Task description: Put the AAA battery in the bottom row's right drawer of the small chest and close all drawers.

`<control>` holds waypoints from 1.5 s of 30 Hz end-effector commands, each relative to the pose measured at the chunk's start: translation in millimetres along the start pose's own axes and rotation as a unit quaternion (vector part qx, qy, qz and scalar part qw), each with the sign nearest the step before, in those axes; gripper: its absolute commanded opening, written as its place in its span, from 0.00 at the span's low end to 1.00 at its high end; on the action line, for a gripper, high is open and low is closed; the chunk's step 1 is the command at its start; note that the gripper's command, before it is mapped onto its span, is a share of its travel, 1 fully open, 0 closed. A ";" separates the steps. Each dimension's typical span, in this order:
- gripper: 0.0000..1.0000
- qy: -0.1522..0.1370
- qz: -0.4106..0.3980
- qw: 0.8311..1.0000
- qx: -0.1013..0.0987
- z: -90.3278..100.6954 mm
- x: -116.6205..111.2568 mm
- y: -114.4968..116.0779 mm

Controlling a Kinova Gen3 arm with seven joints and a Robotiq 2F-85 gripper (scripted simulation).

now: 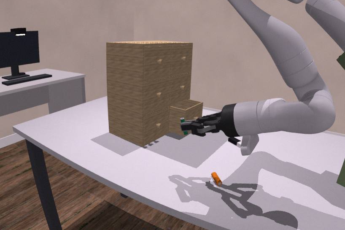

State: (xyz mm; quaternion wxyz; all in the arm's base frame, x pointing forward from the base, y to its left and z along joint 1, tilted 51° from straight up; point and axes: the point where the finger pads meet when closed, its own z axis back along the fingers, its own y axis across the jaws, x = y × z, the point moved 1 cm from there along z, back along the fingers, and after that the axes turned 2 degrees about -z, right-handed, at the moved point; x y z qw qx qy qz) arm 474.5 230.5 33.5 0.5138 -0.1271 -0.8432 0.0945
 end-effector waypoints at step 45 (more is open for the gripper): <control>0.05 0.000 -0.001 1.000 0.000 -11.7 5.6 -19.1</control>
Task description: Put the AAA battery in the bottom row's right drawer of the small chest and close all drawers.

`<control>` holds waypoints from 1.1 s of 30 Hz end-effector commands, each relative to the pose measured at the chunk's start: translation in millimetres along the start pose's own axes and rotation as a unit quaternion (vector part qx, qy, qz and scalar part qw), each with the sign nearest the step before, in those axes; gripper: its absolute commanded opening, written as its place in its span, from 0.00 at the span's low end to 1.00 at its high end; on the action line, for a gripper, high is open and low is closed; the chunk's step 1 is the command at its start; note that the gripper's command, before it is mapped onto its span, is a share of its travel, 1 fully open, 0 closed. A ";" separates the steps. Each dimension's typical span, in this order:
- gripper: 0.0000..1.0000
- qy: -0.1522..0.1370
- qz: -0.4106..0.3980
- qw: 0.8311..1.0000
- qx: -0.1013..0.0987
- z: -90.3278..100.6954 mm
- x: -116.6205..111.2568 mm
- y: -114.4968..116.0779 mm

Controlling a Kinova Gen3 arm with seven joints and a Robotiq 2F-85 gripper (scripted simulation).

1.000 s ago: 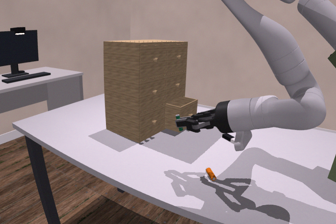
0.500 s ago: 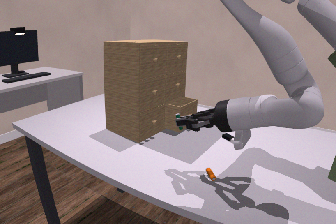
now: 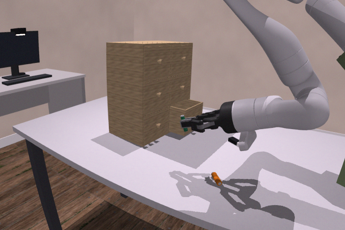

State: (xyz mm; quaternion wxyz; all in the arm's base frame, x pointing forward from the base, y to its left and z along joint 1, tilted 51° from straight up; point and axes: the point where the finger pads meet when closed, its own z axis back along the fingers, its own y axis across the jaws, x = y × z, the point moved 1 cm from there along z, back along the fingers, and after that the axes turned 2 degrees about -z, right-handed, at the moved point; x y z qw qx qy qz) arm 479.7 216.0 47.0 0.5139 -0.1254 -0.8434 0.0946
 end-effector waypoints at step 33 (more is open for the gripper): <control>0.05 0.000 0.001 1.000 -0.001 -27.6 12.3 -45.8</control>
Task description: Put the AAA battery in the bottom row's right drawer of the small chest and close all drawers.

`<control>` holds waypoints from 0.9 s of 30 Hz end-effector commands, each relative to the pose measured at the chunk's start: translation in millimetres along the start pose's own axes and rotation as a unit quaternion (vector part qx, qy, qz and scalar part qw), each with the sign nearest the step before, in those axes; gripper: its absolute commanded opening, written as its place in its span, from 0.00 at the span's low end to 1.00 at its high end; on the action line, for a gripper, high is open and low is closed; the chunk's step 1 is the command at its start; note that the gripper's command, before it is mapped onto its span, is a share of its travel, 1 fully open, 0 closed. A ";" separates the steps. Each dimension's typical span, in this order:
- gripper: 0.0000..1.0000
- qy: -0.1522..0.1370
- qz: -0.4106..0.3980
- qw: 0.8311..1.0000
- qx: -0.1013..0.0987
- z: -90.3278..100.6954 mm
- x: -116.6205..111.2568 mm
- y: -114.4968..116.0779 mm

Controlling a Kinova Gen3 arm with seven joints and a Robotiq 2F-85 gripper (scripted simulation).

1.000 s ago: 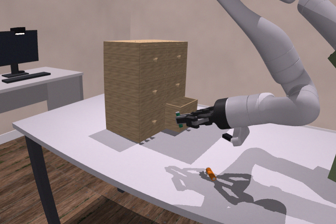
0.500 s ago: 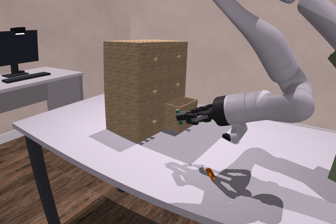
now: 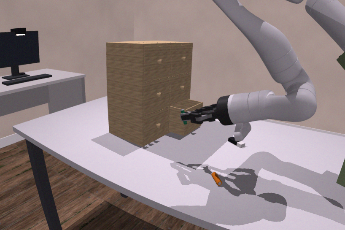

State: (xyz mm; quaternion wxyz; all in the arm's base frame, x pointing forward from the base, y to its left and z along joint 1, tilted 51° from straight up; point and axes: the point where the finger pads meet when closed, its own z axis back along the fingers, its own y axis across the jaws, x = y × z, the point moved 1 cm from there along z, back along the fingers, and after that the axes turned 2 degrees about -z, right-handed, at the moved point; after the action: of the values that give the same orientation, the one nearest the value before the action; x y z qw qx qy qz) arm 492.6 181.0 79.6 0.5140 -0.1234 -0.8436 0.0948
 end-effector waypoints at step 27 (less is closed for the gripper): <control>0.05 0.000 0.003 1.000 -0.002 -31.4 13.8 -53.4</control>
State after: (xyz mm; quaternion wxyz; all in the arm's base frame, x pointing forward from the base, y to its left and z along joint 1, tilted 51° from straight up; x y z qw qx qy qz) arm 507.5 140.8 117.1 0.5141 -0.1223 -0.8436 0.0951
